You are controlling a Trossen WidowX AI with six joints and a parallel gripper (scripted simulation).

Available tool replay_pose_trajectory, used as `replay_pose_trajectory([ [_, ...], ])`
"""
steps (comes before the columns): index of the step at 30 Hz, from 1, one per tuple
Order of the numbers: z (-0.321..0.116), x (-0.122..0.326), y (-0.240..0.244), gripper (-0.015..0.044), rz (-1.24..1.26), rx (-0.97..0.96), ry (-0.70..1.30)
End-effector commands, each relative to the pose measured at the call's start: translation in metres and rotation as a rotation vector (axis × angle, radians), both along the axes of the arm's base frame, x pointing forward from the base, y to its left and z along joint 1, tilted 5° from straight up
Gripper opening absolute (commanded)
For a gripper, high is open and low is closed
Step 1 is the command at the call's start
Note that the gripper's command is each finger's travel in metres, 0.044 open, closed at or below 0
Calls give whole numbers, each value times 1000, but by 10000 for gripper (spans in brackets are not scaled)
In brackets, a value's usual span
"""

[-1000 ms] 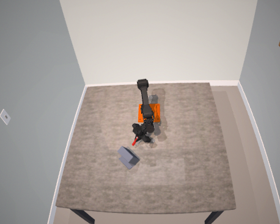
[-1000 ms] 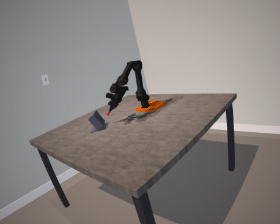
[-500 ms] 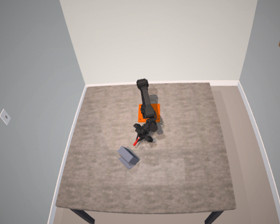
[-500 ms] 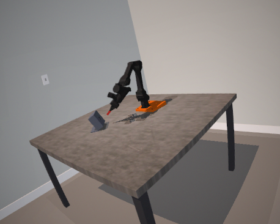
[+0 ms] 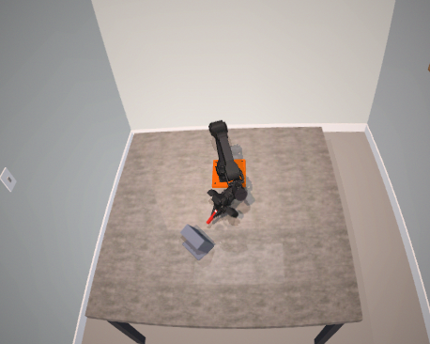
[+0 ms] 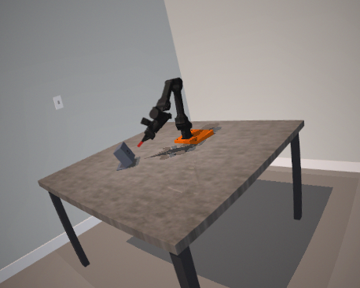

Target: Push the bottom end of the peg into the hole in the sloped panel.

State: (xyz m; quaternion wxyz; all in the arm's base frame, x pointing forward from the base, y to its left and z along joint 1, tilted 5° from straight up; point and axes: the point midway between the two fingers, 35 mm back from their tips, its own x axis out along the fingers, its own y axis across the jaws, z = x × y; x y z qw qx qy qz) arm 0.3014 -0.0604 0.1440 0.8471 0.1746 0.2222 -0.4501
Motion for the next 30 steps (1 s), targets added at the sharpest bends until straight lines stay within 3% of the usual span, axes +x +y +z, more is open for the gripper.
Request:
replay_pose_trajectory([
  [1, 1, -1, 3, 0, 11, -24, -12],
  [30, 0, 10, 6, 0, 49, -100, -64],
])
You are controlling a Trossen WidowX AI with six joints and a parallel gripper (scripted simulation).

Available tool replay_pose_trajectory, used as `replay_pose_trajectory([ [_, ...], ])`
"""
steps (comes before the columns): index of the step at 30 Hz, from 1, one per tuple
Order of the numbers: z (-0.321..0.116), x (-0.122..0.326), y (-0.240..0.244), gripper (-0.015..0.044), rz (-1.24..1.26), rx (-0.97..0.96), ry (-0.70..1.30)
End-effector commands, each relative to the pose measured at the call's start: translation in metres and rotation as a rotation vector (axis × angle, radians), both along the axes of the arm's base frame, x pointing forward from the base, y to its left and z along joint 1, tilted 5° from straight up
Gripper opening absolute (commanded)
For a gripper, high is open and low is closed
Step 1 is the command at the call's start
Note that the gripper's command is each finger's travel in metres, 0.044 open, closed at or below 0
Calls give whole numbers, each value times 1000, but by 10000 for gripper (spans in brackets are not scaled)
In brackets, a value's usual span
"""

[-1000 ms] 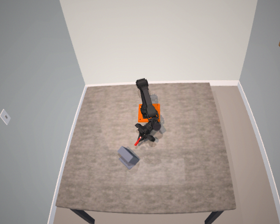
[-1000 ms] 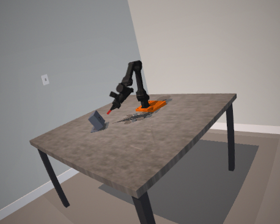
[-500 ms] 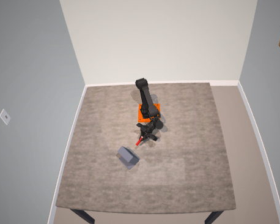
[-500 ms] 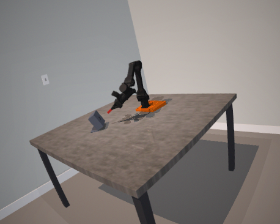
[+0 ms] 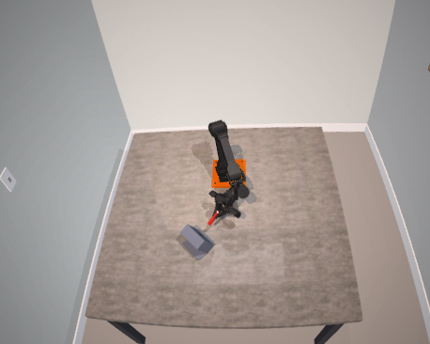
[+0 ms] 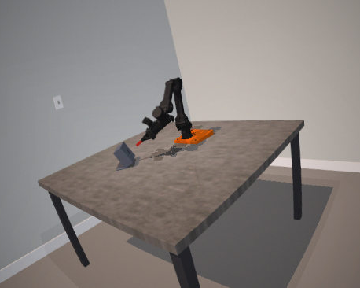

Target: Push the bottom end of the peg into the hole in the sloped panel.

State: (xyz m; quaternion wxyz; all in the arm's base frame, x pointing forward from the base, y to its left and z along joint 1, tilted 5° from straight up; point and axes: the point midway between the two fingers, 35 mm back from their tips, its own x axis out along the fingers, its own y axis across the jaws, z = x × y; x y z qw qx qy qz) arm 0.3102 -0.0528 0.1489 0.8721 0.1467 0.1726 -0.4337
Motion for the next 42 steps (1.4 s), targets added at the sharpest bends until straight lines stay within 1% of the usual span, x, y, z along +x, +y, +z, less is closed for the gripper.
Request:
replay_pose_trajectory([
  [1, -5, 2, -2, 0, 4, -8, 11],
  [42, -14, 19, -22, 0, 25, -75, -34],
])
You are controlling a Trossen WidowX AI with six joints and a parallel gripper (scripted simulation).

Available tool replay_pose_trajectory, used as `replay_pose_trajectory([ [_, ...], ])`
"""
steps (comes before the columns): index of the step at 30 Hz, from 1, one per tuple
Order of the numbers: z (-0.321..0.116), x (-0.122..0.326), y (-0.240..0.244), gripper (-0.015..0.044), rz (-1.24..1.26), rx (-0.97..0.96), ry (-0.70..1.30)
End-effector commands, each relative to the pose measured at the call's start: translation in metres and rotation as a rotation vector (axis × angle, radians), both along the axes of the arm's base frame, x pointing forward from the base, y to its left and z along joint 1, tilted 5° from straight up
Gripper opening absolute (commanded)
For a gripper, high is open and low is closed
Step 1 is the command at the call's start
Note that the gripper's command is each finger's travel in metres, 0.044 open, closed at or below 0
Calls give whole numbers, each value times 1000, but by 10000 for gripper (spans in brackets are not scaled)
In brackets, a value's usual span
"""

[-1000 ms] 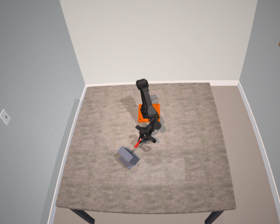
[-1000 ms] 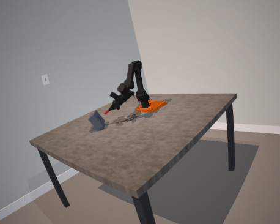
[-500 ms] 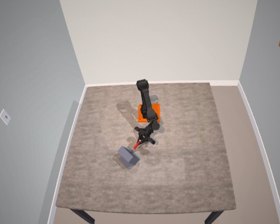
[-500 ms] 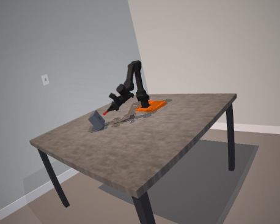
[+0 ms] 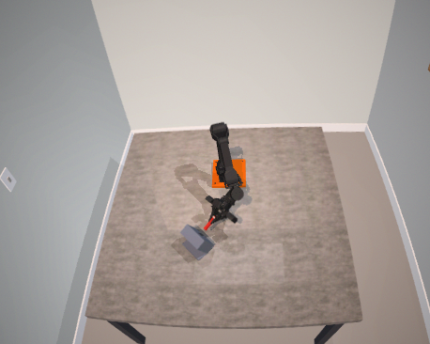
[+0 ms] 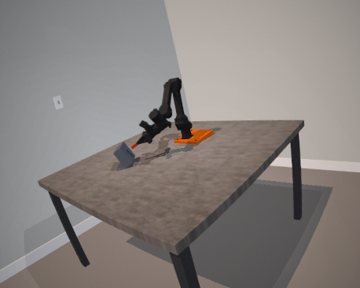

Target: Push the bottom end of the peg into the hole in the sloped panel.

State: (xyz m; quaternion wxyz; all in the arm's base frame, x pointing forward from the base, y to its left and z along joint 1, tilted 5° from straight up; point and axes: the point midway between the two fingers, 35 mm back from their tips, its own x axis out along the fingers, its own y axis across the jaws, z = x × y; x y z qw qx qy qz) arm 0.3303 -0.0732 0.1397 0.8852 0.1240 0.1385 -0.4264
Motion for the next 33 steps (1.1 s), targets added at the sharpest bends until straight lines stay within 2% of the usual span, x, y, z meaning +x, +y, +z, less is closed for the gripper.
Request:
replay_pose_trajectory([
  [1, -5, -1, -1, 0, 3, -5, 13],
  [33, -11, 11, -16, 0, -2, -7, 8],
])
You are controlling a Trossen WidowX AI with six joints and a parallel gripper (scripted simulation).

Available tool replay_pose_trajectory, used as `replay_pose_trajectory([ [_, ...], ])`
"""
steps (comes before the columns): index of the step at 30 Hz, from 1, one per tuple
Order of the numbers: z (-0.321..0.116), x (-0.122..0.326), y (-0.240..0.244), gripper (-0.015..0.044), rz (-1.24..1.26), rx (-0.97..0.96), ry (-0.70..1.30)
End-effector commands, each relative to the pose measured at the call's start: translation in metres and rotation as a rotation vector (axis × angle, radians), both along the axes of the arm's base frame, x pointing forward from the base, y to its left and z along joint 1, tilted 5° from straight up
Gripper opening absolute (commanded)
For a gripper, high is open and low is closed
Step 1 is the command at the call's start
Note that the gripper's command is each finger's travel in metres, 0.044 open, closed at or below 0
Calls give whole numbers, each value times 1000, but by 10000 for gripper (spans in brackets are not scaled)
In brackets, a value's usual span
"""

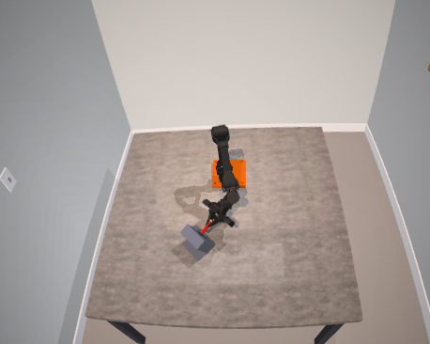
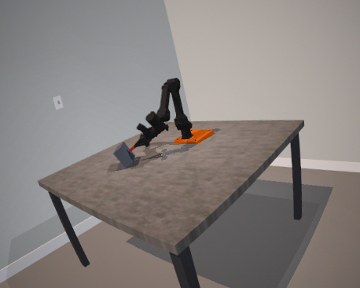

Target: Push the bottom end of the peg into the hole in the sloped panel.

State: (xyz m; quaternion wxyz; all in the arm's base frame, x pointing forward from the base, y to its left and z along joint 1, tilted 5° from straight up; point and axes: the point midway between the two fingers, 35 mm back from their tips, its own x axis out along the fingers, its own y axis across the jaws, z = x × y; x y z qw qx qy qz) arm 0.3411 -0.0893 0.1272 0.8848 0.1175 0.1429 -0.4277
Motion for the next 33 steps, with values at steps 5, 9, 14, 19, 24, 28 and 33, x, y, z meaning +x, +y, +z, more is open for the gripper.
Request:
replay_pose_trajectory([
  [5, 1, 0, 0, 0, -2, 1, -5],
  [9, 1, 1, -1, 0, -2, 1, -6],
  [14, 0, 3, -2, 0, -2, 1, -6],
  [19, 0, 5, -3, 0, -2, 1, -6],
  [24, -1, 6, -4, 0, -2, 1, -6],
  [28, -1, 7, -5, 0, -2, 0, -6],
  [33, -2, 8, -7, 0, -2, 0, -6],
])
